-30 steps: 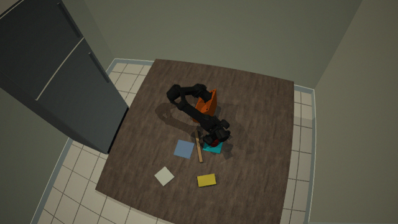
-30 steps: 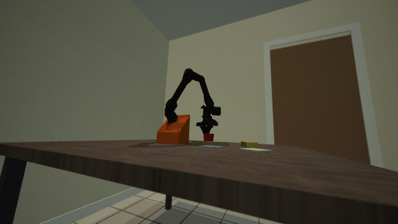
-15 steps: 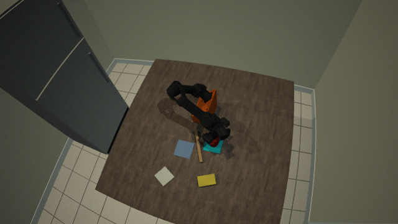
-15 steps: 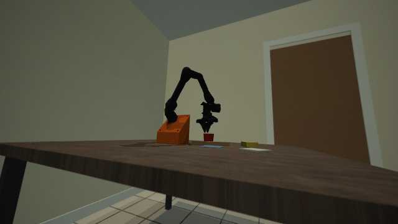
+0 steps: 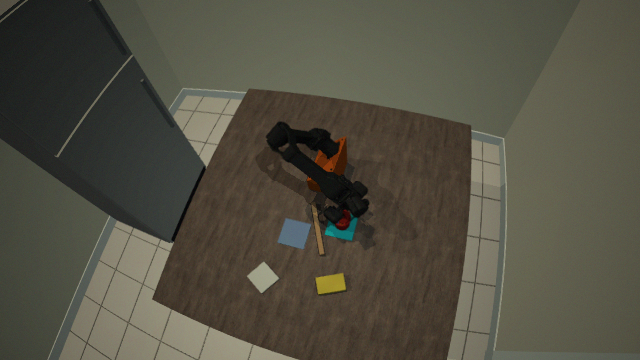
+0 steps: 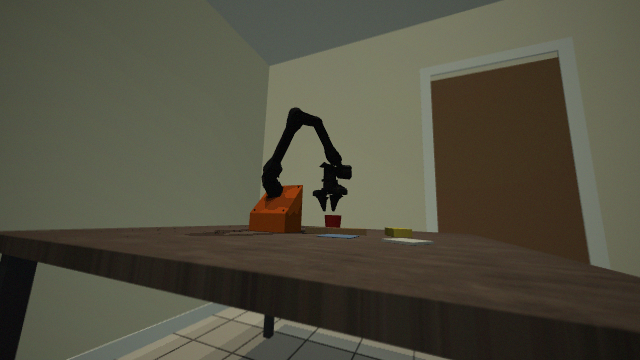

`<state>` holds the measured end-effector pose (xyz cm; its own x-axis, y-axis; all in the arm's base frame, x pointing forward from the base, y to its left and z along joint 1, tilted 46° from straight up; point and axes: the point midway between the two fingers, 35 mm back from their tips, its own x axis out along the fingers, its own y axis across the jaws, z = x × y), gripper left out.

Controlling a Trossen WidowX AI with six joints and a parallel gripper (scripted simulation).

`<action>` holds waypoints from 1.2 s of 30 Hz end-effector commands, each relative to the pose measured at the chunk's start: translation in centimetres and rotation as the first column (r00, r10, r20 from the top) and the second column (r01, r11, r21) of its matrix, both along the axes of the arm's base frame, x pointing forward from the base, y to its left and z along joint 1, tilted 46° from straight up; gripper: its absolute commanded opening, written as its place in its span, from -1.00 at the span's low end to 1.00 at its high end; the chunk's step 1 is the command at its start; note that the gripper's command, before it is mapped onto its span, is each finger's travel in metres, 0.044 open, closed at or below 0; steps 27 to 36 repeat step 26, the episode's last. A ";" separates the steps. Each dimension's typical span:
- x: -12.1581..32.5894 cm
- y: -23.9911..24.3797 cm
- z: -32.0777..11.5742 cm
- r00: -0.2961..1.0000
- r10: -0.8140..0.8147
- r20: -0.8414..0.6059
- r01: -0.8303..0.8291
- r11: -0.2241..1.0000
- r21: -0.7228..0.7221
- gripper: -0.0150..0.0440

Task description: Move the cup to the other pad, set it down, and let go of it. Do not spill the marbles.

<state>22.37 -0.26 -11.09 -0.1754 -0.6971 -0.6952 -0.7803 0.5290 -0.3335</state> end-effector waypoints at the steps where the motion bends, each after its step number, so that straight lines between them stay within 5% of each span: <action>1: 0.1 0.2 0.1 1.000 0.002 0.000 -0.002 1.000 0.000 0.83; 3: 0.2 0.6 0.5 1.000 0.002 0.001 -0.002 1.000 0.002 1.00; 14: 1.1 4.4 4.5 1.000 0.000 0.006 0.000 1.000 0.006 1.00; 36: 1.1 4.3 4.3 1.000 0.007 0.006 -0.007 1.000 0.005 1.00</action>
